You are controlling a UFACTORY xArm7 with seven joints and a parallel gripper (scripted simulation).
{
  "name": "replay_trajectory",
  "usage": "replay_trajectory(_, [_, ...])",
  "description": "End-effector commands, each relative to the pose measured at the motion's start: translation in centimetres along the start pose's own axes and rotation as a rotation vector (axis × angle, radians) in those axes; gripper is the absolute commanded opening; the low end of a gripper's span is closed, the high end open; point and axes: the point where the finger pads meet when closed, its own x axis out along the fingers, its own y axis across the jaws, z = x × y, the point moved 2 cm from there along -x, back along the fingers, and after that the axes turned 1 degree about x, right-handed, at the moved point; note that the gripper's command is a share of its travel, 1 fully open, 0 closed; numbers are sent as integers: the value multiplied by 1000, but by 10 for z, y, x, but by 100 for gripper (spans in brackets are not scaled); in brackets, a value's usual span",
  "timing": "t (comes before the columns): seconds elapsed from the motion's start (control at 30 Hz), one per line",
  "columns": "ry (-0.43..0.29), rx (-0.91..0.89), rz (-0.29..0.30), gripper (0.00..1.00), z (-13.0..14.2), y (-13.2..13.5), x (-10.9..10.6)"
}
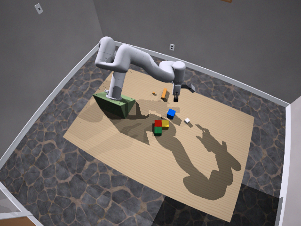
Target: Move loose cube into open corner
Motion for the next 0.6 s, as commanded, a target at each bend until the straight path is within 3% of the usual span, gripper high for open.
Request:
replay_trajectory(0.0, [-7,76,-13,100,2,17,12])
replay_trajectory(0.03, [-16,137,-24,100,5,30,24])
replay_trajectory(0.4, [-16,137,-24,100,5,30,24])
replay_trajectory(0.47, [-33,228,-39,100,11,48,43])
replay_trajectory(0.57, [-33,228,-39,100,11,48,43])
